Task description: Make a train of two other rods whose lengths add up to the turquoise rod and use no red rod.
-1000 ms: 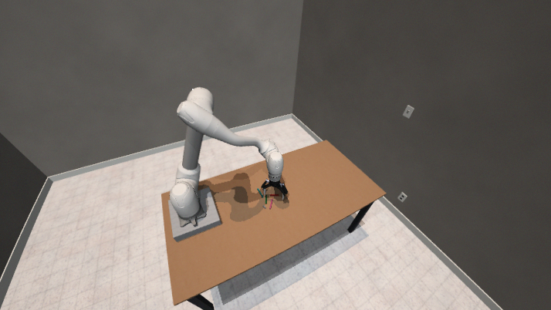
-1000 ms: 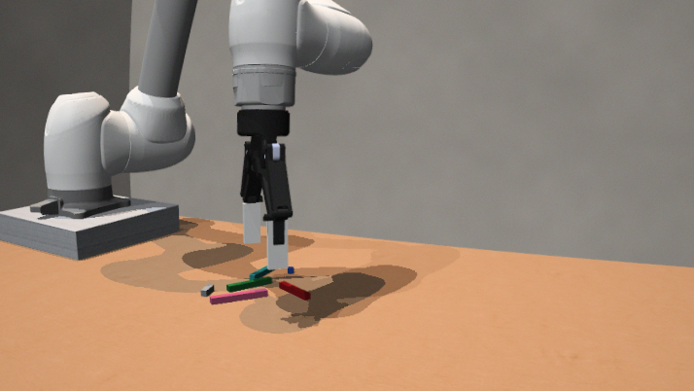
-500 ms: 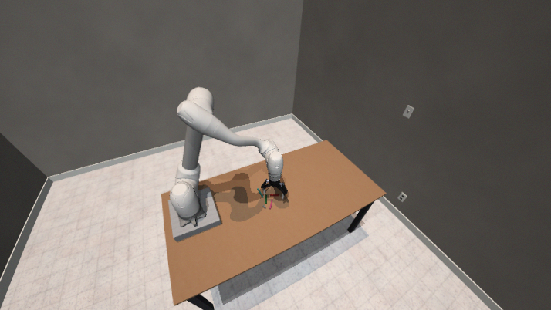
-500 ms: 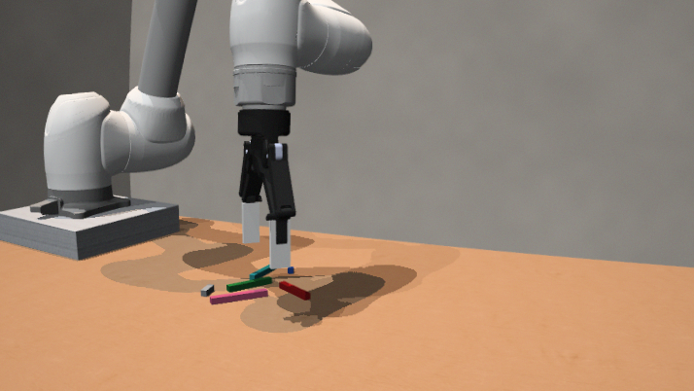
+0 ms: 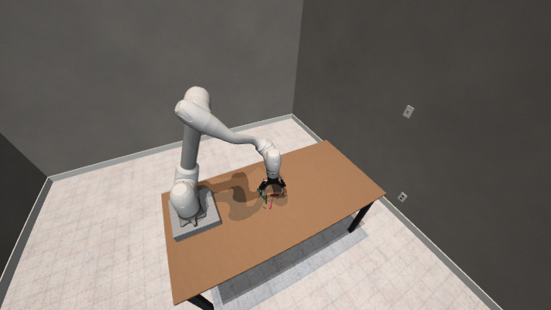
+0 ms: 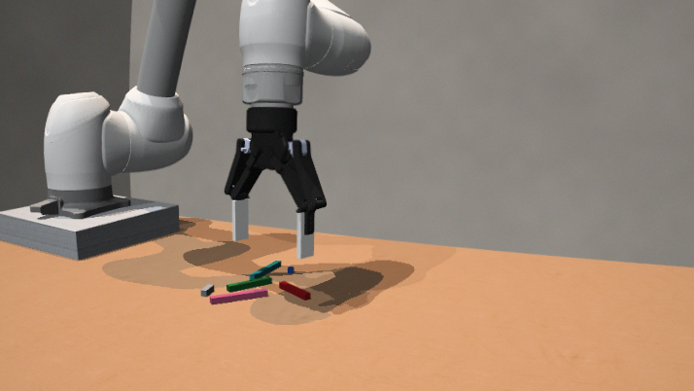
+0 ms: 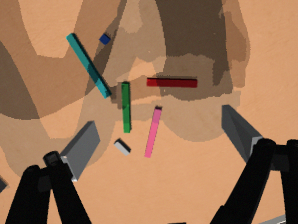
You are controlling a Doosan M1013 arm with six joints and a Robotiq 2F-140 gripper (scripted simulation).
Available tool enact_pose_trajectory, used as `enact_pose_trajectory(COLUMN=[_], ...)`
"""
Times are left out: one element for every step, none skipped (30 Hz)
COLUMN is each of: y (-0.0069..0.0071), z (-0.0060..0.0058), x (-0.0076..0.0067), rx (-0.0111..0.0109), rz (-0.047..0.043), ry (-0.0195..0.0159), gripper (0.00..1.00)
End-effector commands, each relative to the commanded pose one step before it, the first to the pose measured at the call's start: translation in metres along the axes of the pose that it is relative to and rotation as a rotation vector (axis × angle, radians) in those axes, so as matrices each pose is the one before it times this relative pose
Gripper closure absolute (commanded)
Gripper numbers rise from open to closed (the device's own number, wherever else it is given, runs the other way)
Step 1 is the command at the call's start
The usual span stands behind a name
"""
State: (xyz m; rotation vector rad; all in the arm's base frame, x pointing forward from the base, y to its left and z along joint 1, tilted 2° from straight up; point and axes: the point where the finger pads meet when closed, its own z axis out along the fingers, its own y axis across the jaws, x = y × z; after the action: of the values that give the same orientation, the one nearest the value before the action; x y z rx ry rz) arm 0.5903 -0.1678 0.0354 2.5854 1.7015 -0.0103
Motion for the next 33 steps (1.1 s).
enact_pose_trajectory(y=[-0.00273,0.0,-0.00152,-0.00031,-0.00029,-0.00028,-0.00024,-0.00019,-0.00013,-0.00008,-0.00003,0.00003,0.00008,0.00014,0.00019,0.00024,0.0003,0.0,0.0,0.00099,0.00038,0.00046,0.00056,0.00062,0.00068,0.00073,0.00077,0.00082,0.00087,0.00091,0.00095,0.001,0.00104], z=[-0.00131,0.0,-0.00083,-0.00024,-0.00025,-0.00028,-0.00029,-0.00029,-0.00029,-0.00029,-0.00029,-0.00029,-0.00029,-0.00029,-0.00029,-0.00029,-0.00029,0.0,0.0,-0.00082,-0.00022,-0.00024,-0.00027,-0.00028,-0.00028,-0.00028,-0.00028,-0.00028,-0.00028,-0.00028,-0.00028,-0.00028,-0.00028], x=[0.0061,0.0,0.00481,0.00141,0.00149,0.00168,0.00175,0.00177,0.00177,0.00177,0.00177,0.00177,0.00176,0.00176,0.00175,0.00175,0.00174,0.0,0.0,0.00497,0.00128,0.00143,0.00159,0.00163,0.00162,0.00159,0.00157,0.00154,0.00152,0.00149,0.00146,0.00143,0.0014], rx=[0.00104,0.0,0.00003,0.00001,0.00001,0.00001,0.00001,0.00001,0.00001,0.00001,0.00001,0.00001,0.00001,0.00001,0.00001,0.00001,0.00001,0.0,0.0,0.00003,0.00001,0.00001,0.00001,0.00001,0.00001,0.00001,0.00001,0.00001,0.00001,0.00001,0.00001,0.00001,0.00001], rz=[-0.13336,0.0,-0.09532,-0.02725,-0.02875,-0.03231,-0.03356,-0.03377,-0.03374,-0.03369,-0.03367,-0.03368,-0.03366,-0.03368,-0.03367,-0.03366,-0.03367,0.0,0.0,-0.09694,-0.02554,-0.02887,-0.03239,-0.03356,-0.03377,-0.03371,-0.03367,-0.03367,-0.03369,-0.03366,-0.03366,-0.03367,-0.03367], ry=[0.01205,0.0,-0.00001,0.0,0.0,0.0,0.0,0.0,0.0,0.0,0.0,0.0,0.0,0.0,0.0,-0.00001,-0.00001,0.0,0.0,-0.00002,0.0,0.0,-0.00001,-0.00001,-0.00001,-0.00001,-0.00001,-0.00001,-0.00001,-0.00001,-0.00001,-0.00001,-0.00001], gripper=[0.0,0.0,0.0,0.0,0.0,0.0,0.0,0.0,0.0,0.0,0.0,0.0,0.0,0.0,0.0,0.0,0.0,0.0,0.0,0.0,0.0,0.0,0.0,0.0,0.0,0.0,0.0,0.0,0.0,0.0,0.0,0.0,0.0])
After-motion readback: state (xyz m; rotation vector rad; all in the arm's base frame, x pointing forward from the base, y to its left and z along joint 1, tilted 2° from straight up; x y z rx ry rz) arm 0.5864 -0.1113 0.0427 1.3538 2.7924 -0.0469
